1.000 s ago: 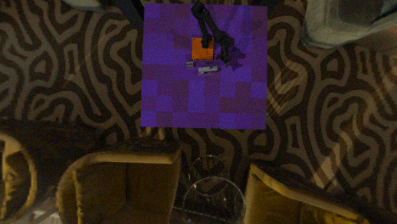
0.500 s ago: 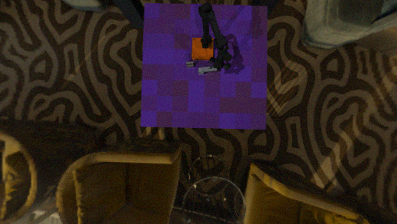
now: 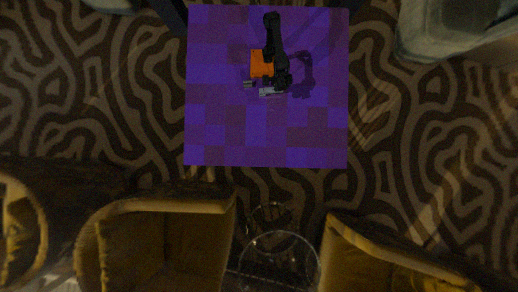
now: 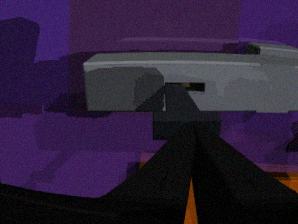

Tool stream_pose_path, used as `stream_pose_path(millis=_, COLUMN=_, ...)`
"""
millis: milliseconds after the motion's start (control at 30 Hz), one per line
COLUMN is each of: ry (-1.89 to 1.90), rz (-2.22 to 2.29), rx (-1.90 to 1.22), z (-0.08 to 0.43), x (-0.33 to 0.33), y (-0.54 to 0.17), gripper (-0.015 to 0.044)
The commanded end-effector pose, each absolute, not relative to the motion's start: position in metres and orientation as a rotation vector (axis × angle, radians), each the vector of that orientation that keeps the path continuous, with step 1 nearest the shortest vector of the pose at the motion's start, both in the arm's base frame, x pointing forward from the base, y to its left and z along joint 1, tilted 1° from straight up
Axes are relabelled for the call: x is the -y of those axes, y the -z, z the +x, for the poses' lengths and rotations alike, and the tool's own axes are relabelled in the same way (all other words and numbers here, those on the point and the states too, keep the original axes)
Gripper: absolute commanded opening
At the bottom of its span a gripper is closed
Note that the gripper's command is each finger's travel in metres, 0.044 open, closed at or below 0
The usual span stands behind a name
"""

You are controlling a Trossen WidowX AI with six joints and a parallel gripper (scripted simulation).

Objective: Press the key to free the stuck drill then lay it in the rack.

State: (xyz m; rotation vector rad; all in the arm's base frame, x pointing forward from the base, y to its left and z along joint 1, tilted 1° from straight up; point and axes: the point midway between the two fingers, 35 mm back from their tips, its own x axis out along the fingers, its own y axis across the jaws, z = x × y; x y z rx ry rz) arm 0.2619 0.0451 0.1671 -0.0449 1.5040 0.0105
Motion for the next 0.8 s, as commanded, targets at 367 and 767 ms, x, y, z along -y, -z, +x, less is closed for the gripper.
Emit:
stream_pose_path(millis=367, ry=-0.040, rz=-0.060, rx=-1.525, z=0.260, x=-0.046, y=-0.155, gripper=0.0000)
stream_pose_path(millis=767, ry=-0.041, rz=-0.060, rx=-1.525, z=0.261, x=-0.045, y=-0.150, gripper=0.0000)
